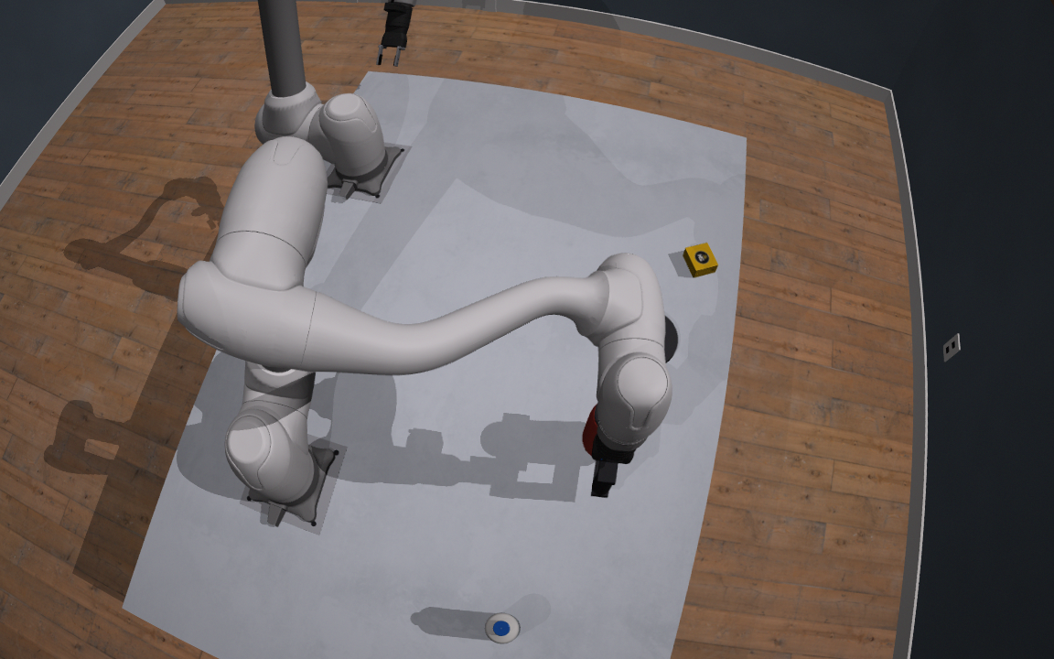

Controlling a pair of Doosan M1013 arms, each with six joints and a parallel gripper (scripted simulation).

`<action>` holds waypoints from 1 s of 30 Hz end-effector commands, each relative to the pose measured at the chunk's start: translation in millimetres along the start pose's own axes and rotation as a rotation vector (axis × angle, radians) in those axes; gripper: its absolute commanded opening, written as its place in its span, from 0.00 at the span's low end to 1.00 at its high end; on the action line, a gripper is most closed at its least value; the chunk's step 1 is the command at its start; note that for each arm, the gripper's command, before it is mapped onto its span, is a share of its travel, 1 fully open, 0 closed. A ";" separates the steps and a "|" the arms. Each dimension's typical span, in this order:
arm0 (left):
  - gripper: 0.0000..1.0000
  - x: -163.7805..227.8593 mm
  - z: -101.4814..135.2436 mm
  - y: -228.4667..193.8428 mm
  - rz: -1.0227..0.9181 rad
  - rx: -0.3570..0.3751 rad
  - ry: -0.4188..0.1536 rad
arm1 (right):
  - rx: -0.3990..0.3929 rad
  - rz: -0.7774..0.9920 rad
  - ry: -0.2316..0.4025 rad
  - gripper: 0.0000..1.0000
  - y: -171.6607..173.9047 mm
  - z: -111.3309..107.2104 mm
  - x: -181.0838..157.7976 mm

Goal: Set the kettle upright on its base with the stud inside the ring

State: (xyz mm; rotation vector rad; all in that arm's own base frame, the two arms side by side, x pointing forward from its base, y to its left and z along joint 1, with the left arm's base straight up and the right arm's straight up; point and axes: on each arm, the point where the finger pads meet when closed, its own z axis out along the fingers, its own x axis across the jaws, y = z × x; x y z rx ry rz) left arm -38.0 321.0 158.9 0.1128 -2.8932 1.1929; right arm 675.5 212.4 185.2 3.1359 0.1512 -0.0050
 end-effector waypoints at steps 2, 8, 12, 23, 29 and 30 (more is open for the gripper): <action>1.00 1.9 -0.9 1.2 0.003 0.004 0.004 | 0.004 0.002 0.007 0.00 0.4 -9.9 2.2; 1.00 1.9 -0.9 1.2 0.003 0.004 0.004 | 0.004 0.002 0.007 0.00 0.1 -13.1 2.7; 1.00 1.9 -0.9 1.2 0.003 0.004 0.004 | 0.005 0.002 0.007 0.00 0.1 -13.4 2.8; 1.00 1.9 -0.9 1.2 0.003 0.004 0.004 | 0.005 0.002 0.007 0.00 0.1 -12.9 2.7; 1.00 1.9 -0.9 1.2 0.003 0.004 0.004 | 0.005 0.002 0.007 0.00 0.1 -12.9 2.7; 1.00 1.9 -0.9 1.2 0.003 0.004 0.004 | 0.005 0.002 0.007 0.00 0.1 -12.9 2.7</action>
